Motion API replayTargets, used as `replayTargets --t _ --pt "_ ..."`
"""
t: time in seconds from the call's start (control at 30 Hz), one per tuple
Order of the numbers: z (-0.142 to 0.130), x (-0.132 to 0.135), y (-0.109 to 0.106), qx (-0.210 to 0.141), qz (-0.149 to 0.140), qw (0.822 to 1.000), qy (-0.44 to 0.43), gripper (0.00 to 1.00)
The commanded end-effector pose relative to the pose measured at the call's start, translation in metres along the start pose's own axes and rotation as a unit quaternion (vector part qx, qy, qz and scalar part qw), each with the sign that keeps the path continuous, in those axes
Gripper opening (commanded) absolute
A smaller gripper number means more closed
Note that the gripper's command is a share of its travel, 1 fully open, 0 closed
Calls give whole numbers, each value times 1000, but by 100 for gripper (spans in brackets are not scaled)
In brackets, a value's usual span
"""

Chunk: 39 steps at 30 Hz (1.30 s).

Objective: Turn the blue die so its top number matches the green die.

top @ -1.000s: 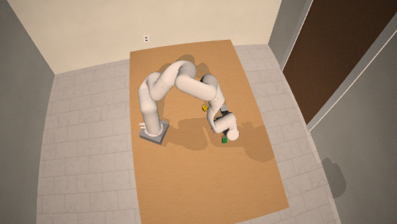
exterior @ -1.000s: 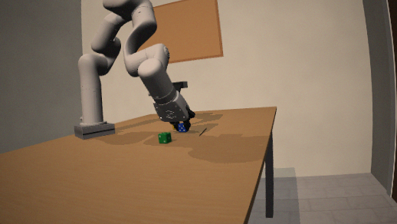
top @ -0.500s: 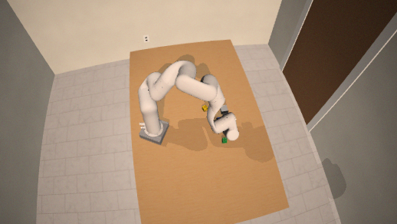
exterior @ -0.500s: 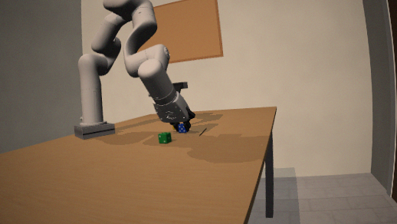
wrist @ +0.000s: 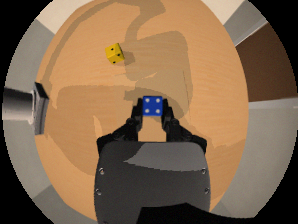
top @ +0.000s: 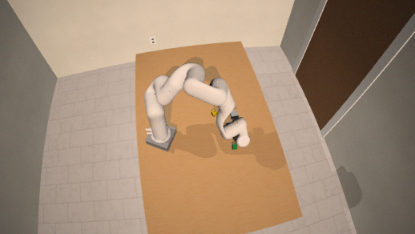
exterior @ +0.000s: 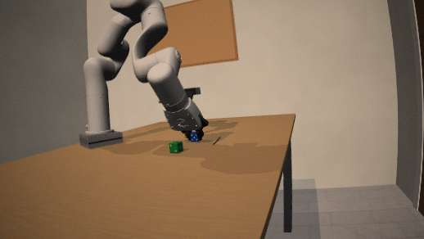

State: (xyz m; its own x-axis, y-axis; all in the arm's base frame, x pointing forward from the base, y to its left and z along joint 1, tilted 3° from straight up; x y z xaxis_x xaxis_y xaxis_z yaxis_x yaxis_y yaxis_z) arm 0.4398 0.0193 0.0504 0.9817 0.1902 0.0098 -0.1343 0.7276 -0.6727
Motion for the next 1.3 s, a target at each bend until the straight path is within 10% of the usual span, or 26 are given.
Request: replayTargets --t 0.0,1.27 --pt "1 1 -1 0 -1 1000 -1 27" --pt "1 1 -1 0 -1 1000 -1 35"
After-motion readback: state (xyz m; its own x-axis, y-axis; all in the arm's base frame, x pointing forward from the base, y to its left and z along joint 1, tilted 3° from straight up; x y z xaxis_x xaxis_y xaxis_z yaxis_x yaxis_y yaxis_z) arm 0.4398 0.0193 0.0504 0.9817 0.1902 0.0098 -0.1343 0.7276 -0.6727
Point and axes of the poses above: the point where the finger pads meet when closed, its own y axis out along the fingers, its own x axis across the jaws, z = x × y, the point moved 8 cm from there along -y, back along the fingers, and after that the axes turned 1 degree about y, right-handed, at the moved point
